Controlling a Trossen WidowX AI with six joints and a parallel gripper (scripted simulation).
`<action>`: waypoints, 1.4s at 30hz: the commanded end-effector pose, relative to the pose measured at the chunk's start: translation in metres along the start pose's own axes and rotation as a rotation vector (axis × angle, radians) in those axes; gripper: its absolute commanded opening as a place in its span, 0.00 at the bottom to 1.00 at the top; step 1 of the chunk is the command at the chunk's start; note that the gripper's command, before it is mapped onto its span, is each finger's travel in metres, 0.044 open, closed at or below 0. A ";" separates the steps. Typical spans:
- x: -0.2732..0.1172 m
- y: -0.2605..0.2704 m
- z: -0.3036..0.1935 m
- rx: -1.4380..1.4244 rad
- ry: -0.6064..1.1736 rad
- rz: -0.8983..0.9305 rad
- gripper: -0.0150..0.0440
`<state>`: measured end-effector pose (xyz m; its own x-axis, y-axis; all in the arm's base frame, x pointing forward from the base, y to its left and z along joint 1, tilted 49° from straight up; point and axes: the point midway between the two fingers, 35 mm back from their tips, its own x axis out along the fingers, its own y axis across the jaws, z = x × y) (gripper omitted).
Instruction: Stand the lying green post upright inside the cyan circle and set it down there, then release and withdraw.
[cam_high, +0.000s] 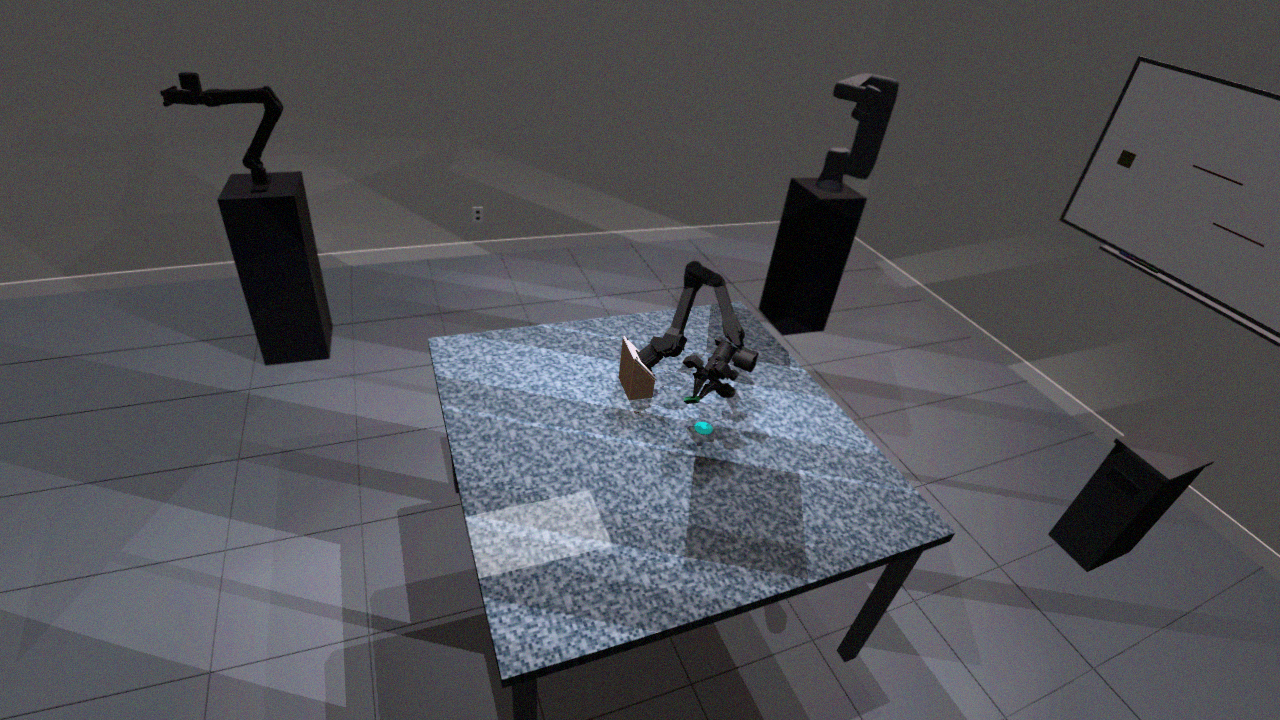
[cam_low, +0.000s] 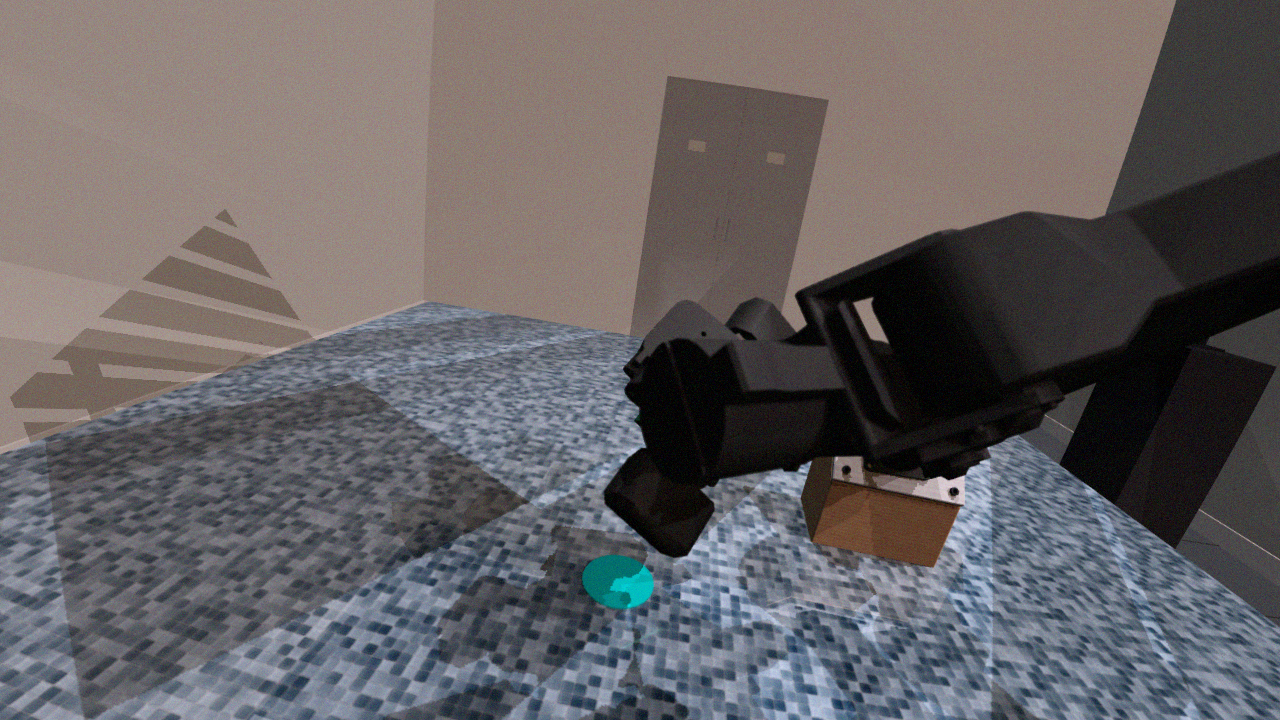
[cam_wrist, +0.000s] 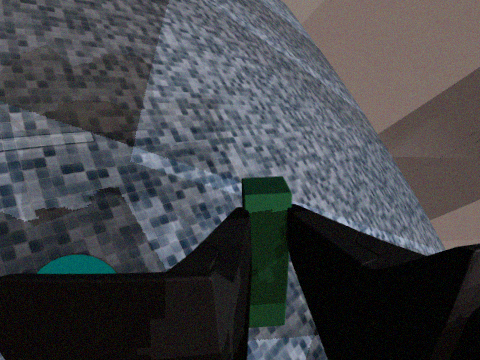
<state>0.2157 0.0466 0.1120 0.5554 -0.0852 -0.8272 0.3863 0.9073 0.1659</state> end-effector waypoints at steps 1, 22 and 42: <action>0.001 -0.001 -0.002 0.013 -0.023 -0.002 0.29; -0.004 0.002 0.003 0.079 -0.150 0.030 0.29; -0.010 0.005 0.007 0.157 -0.264 0.076 0.29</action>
<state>0.2181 0.0498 0.1269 0.7424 -0.1362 -0.6560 0.4286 0.8491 0.3088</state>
